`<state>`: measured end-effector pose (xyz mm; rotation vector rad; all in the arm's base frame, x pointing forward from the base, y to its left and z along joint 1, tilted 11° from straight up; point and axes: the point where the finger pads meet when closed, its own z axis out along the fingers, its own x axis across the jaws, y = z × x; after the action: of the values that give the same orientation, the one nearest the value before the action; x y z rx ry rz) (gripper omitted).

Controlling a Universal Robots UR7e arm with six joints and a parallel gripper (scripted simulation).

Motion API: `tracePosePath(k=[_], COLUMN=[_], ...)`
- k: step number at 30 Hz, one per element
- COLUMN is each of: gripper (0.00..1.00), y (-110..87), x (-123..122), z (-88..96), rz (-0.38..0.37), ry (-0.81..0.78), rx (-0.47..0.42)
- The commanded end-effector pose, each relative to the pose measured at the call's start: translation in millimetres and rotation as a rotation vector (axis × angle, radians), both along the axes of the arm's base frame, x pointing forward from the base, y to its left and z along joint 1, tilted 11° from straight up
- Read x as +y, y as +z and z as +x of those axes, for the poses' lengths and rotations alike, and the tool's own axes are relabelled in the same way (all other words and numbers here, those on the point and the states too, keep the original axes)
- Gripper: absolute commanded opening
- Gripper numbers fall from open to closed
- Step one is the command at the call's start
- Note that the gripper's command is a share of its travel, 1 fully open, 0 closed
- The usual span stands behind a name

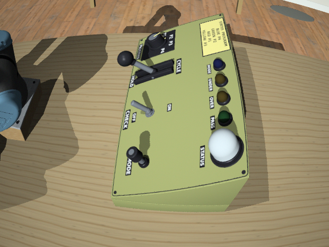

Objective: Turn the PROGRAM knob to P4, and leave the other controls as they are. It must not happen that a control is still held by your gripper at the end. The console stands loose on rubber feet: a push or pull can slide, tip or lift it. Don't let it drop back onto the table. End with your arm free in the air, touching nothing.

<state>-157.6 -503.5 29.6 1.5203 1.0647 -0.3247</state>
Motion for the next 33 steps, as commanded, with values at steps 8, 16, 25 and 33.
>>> tracePosePath(k=[8,16,25,33], gripper=[1.0,1.0,1.0,1.0], y=[3.5,10.9,22.6,44.0], x=[-2,-7,-13,-19], z=[2.7,9.7,21.4,44.3], rz=[0.014,0.05,0.103,0.193], ry=[0.004,0.011,0.022,0.034], rx=[-0.019,-0.063,-0.125,-0.219])
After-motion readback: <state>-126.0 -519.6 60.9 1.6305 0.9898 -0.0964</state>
